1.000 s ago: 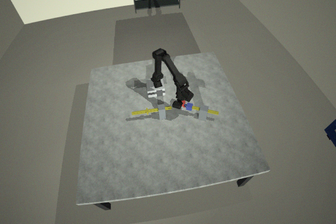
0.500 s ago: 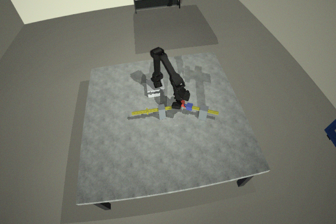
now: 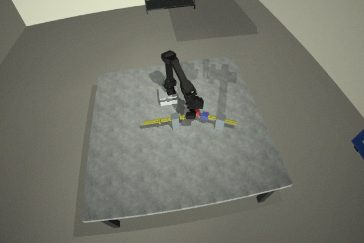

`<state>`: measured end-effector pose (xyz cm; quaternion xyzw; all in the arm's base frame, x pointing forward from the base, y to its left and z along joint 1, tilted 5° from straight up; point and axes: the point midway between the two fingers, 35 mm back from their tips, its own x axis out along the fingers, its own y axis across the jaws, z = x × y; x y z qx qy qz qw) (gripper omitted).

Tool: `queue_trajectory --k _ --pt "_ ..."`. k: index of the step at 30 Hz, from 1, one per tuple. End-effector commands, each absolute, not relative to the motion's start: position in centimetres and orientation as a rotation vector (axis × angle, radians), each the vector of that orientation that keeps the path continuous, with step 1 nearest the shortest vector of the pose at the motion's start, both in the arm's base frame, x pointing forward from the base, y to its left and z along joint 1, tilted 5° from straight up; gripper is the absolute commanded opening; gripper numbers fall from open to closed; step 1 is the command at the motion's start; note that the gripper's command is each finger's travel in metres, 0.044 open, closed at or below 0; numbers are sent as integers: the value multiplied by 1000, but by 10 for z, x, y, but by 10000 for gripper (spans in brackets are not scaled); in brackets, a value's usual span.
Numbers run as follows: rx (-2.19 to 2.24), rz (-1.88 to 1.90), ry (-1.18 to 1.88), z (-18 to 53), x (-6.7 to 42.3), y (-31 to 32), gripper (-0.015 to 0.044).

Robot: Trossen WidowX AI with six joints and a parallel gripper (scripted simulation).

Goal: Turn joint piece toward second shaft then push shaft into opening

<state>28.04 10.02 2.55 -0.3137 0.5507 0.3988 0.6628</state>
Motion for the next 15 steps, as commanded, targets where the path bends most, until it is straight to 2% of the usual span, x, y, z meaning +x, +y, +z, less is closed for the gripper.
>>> queue_trajectory --k 1,15 --pt "-708 910 1233 25 281 100 0" --pt "-705 911 1230 25 280 100 0"
